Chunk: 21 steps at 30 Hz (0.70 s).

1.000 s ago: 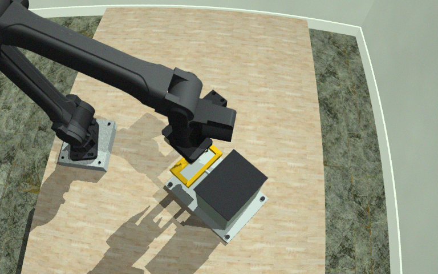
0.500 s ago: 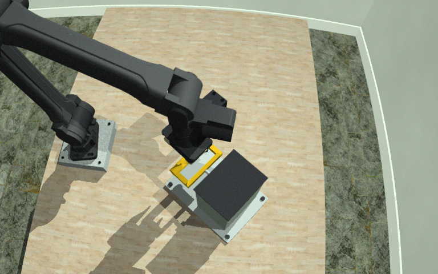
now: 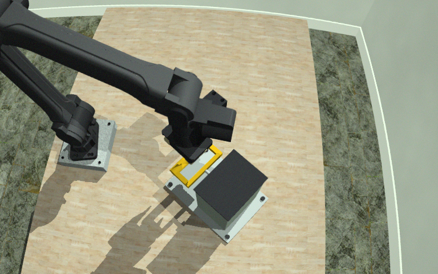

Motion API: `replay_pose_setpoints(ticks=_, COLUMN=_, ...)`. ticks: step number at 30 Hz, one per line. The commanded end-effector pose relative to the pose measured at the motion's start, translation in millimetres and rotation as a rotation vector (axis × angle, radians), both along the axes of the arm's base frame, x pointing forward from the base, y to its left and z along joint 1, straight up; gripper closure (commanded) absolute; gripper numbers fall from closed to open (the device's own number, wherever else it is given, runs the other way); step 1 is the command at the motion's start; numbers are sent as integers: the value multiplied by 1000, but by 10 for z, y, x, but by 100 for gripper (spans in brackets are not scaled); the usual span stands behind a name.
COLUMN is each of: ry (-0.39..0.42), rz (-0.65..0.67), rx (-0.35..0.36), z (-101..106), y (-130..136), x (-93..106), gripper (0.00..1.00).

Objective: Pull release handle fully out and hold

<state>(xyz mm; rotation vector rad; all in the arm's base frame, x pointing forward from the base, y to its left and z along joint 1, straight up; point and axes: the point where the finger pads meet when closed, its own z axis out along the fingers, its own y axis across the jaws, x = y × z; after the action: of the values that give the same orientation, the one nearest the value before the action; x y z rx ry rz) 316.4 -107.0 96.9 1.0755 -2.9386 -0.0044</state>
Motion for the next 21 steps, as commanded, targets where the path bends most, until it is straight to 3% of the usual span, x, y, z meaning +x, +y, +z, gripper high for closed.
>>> replay_pose_setpoints(ticks=1, ry=-16, rz=1, rx=-4, z=51, y=-26, x=81, gripper=53)
replay_pose_setpoints(ticks=21, ry=-16, rz=1, rx=-4, z=5, y=-27, x=81, gripper=53)
